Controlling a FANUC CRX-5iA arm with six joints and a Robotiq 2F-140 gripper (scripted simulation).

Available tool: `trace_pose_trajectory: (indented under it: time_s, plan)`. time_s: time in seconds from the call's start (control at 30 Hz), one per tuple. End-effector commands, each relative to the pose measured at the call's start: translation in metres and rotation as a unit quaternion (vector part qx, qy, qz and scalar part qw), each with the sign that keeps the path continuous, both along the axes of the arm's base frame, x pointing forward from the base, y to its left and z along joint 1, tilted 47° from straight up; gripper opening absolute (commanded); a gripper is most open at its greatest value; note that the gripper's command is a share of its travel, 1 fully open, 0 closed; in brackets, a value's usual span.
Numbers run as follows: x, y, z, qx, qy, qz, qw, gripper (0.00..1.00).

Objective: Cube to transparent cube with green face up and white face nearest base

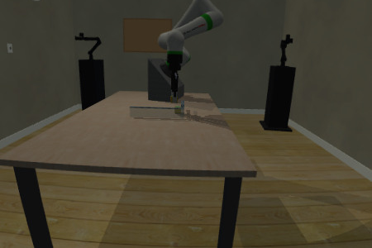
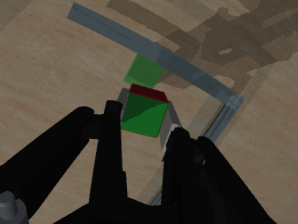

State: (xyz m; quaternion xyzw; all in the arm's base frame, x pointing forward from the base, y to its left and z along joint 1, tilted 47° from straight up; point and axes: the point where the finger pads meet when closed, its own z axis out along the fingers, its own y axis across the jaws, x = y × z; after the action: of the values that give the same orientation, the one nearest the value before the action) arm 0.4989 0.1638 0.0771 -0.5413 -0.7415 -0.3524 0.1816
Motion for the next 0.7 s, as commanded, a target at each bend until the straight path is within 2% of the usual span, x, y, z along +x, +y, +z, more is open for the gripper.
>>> trace_pose_trajectory:
  time_s: [0.0,0.43,0.67]
  plan:
    - [0.0,0.0,0.0,0.0,0.0,0.0,1.0,0.0]
    - [-0.001,0.0,0.001,0.0,0.003,-0.003,1.0,0.0]
    - [-0.013,0.012,0.011,0.009,0.06,-0.058,0.996,0.0]
